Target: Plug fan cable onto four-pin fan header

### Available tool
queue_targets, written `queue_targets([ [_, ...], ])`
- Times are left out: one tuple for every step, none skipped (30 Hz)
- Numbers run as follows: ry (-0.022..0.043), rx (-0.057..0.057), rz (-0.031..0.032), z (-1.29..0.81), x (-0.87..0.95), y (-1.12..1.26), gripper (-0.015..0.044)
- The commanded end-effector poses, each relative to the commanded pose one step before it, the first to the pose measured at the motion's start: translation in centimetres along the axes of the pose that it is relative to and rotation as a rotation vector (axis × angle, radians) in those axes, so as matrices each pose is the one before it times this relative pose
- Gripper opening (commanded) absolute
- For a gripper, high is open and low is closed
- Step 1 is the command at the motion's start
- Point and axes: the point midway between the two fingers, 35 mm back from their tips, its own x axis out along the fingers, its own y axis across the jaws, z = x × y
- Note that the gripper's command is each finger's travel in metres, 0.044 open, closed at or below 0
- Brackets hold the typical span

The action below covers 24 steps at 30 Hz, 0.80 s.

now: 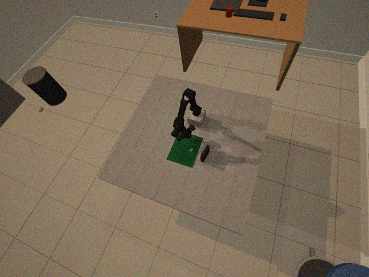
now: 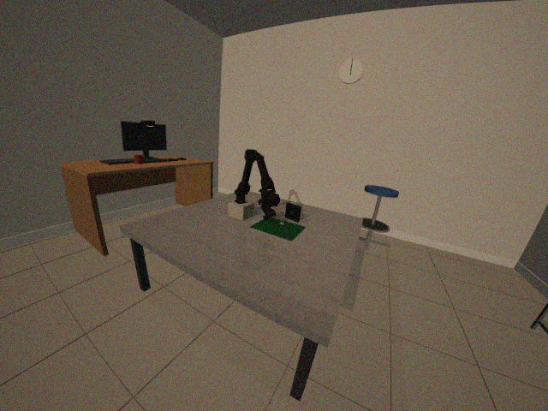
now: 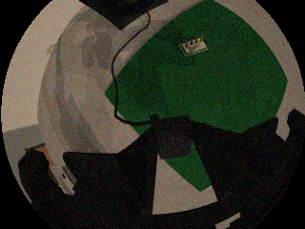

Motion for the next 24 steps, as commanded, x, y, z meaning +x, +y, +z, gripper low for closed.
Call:
queue_targets([
  [-0.04292,-0.0108,0.03612,-0.277,0.56,0.373,0.0],
  [-0.01091,-0.0025,0.00589,-0.034,0.076,0.022,0.0],
  [-0.01103,-0.0025,0.0057,-0.033,0.073,0.022,0.0],
  [-0.01115,-0.0025,0.00551,-0.033,0.071,0.021,0.0],
  [-0.01127,-0.0025,0.00532,-0.033,0.068,0.02,0.0],
  [-0.01138,-0.0024,0.00512,-0.032,0.065,0.02,0.0],
  [-0.01149,-0.0024,0.00493,-0.032,0.063,0.019,0.0],
  [-0.0116,-0.0024,0.00473,-0.031,0.06,0.018,0.0],
  [-0.0117,-0.0024,0.00453,-0.031,0.058,0.018,0.0],
  [-0.0118,-0.0024,0.00433,-0.03,0.055,0.017,0.0],
  [-0.0119,-0.0024,0.00413,-0.03,0.052,0.016,0.0],
  [-0.012,-0.0024,0.00392,-0.029,0.05,0.016,0.0],
  [-0.01209,-0.0024,0.00371,-0.028,0.047,0.015,0.0],
  [-0.01218,-0.0024,0.00351,-0.028,0.044,0.015,0.0],
  [-0.01227,-0.0024,0.0033,-0.027,0.042,0.014,0.0],
  [-0.01235,-0.0024,0.00309,-0.026,0.039,0.013,0.0],
  [-0.01243,-0.0024,0.00288,-0.026,0.037,0.013,0.0],
  [-0.01251,-0.0024,0.00266,-0.025,0.034,0.012,0.0],
  [-0.01258,-0.0024,0.00245,-0.024,0.032,0.011,0.0],
  [-0.01265,-0.0024,0.00224,-0.024,0.029,0.011,0.0],
  [-0.01272,-0.0024,0.00202,-0.023,0.026,0.01,0.0],
  [-0.01279,-0.0024,0.0018,-0.022,0.024,0.009,0.0],
  [-0.01285,-0.0024,0.00159,-0.021,0.021,0.009,0.0],
  [-0.01291,-0.0024,0.00137,-0.021,0.019,0.008,0.0],
])
